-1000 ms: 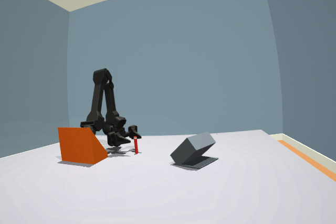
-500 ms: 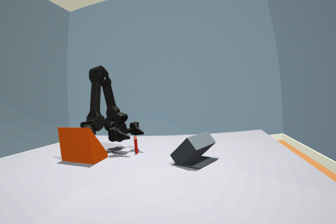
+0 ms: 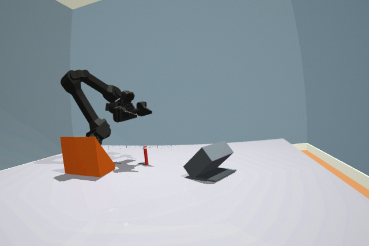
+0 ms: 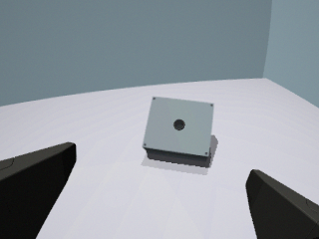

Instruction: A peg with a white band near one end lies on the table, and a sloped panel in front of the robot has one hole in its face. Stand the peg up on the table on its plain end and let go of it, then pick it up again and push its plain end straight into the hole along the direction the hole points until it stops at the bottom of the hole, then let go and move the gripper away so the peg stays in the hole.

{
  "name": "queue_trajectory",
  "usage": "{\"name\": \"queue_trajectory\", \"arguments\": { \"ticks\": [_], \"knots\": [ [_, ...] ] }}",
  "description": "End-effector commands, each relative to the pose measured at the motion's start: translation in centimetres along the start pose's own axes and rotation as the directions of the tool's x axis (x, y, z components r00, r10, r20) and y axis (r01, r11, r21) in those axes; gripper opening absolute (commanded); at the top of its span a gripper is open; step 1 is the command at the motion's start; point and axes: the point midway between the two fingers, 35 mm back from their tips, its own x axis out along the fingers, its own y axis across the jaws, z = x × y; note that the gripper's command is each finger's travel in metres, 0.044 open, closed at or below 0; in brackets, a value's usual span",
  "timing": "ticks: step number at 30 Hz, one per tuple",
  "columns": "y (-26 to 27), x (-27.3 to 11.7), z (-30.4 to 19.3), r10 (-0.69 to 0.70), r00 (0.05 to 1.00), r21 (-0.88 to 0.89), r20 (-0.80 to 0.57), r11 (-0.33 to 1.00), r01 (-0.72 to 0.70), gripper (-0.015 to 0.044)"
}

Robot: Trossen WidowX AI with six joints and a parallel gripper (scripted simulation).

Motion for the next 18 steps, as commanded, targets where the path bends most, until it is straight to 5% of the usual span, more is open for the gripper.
{"name": "queue_trajectory", "arguments": {
  "ticks": [1,18],
  "knots": [
    [-0.6,-0.6,1.5,0.011,1.0,-0.01,0.001,1.0,-0.011,0.044],
    [-2.7,0.2,-1.2,-0.282,0.949,-0.337,-0.144,0.915,0.221,0.044]
  ]
}}
